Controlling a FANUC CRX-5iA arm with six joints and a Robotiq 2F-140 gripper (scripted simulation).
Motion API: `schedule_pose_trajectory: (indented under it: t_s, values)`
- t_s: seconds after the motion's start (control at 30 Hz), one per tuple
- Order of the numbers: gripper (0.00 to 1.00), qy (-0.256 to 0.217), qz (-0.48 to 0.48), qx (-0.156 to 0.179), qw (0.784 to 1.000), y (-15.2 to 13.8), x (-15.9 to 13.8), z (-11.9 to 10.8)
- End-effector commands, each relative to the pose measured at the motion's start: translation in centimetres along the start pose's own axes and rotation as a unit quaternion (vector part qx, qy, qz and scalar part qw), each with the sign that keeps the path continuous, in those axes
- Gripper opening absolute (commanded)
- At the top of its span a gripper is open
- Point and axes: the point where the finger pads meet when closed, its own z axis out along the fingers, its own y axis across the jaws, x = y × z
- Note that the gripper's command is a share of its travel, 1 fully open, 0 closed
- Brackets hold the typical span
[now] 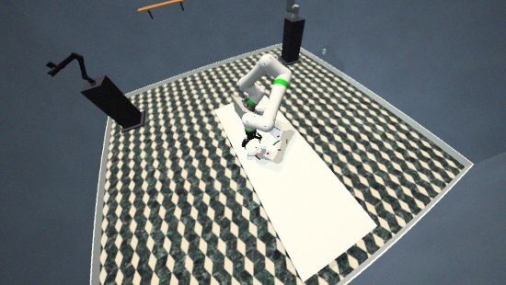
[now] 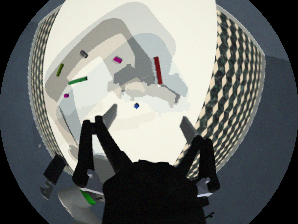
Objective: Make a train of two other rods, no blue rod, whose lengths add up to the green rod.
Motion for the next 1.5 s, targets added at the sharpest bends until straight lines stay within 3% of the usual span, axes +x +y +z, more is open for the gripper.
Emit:
schedule_pose_trajectory:
  t_s: [0.0,0.3,0.4,0.67,0.73,0.77,1.0,1.47]
  values:
    - [1.00,0.000,0.000,0.000,1.000,0.0,0.0,0.0]
    - [1.00,0.000,-0.003,0.000,1.000,-0.1,0.0,0.0]
    - [1.00,0.000,-0.090,-0.001,0.996,-3.7,0.4,-0.2]
    - [1.00,0.000,-0.220,-0.002,0.976,-9.1,0.6,-0.2]
    - [1.00,0.000,-0.220,-0.002,0.976,-9.1,0.6,-0.2]
    - [1.00,0.000,-0.270,-0.001,0.963,-11.2,0.4,-0.2]
    - [1.00,0.000,-0.379,0.001,0.925,-15.8,-0.2,0.1]
    - [1.00,0.000,-0.383,0.001,0.924,-15.9,-0.2,0.1]
